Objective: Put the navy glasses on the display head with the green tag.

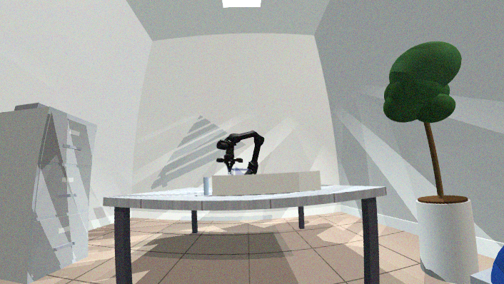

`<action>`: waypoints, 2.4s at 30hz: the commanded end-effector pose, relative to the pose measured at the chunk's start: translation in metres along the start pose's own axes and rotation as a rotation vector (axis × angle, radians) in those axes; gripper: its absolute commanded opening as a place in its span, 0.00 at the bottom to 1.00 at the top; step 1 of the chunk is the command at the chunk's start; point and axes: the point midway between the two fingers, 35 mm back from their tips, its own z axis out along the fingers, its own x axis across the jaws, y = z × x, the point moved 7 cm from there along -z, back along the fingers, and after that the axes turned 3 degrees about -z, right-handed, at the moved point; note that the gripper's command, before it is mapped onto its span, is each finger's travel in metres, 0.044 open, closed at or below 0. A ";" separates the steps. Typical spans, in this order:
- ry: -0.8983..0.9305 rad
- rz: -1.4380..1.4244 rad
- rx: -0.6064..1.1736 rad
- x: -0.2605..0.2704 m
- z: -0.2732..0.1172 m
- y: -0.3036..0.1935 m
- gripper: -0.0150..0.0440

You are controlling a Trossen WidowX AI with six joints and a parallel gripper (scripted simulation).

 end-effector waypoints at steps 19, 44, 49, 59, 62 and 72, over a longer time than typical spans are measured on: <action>0.035 -0.963 -0.006 0.080 0.007 0.010 0.25; 0.060 -1.580 -0.029 0.129 0.017 0.008 0.25; 0.059 -1.580 -0.029 0.129 0.022 0.009 0.25; 0.058 -1.579 -0.028 0.129 0.033 0.010 0.25; 0.057 -1.579 -0.028 0.129 0.036 0.010 0.25; 0.057 -1.579 -0.028 0.130 0.047 0.011 0.25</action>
